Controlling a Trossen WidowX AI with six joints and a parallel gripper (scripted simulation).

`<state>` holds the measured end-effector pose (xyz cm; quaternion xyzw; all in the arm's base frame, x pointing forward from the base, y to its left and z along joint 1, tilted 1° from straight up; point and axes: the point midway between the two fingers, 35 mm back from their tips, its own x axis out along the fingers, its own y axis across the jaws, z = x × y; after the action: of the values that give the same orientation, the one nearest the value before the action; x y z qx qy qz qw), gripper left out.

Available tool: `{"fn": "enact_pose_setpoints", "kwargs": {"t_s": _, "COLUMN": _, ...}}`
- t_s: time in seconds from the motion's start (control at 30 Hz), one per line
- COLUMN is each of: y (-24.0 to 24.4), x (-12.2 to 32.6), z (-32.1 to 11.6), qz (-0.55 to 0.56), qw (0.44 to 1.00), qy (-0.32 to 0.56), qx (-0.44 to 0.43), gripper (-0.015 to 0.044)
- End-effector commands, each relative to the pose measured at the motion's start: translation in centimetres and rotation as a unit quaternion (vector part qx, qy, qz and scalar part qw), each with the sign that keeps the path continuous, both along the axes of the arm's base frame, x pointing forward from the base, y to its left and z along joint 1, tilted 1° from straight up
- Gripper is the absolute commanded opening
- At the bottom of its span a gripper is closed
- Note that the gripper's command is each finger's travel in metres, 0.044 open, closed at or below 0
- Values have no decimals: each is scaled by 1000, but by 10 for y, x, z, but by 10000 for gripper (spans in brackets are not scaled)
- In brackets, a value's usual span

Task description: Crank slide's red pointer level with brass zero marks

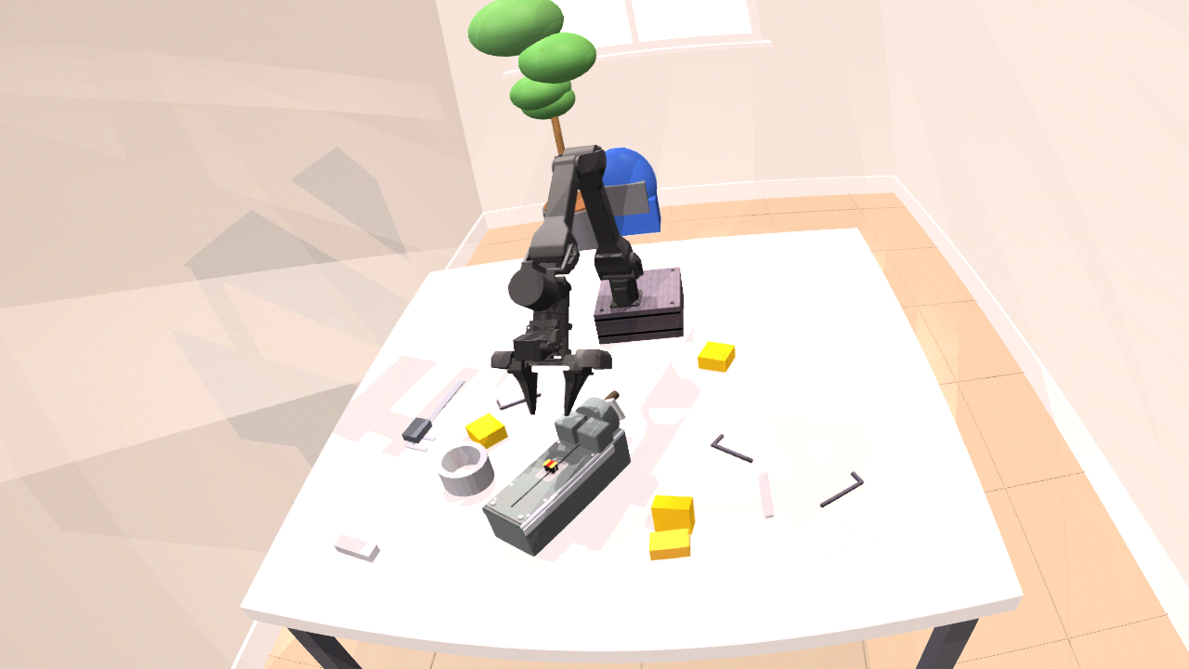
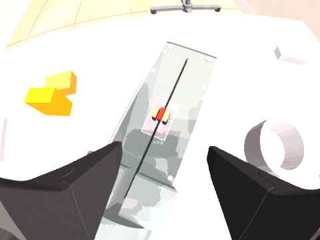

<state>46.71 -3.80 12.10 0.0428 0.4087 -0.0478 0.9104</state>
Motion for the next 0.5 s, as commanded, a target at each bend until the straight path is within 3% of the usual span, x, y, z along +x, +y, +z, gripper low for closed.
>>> {"fn": "enact_pose_setpoints", "kwargs": {"t_s": 0.0, "y": 0, "x": 0, "z": 0, "qz": 0, "qw": 1000, "qy": 0, "qx": 0, "gripper": 368}}
{"fn": "enact_pose_setpoints", "kwargs": {"t_s": 0.1, "y": 0, "x": 0, "z": 0, "qz": 0, "qw": 1000, "qy": 0, "qx": 0, "gripper": 440}}
{"fn": "enact_pose_setpoints", "kwargs": {"t_s": 0.13, "y": 0, "x": 0, "z": 0, "qz": 0, "qw": 1000, "qy": 0, "qx": 0, "gripper": 440}}
{"fn": "enact_pose_setpoints", "kwargs": {"t_s": 0.47, "y": 0, "x": 0, "z": 0, "qz": 0, "qw": 1000, "qy": 0, "qx": 0, "gripper": 177}}
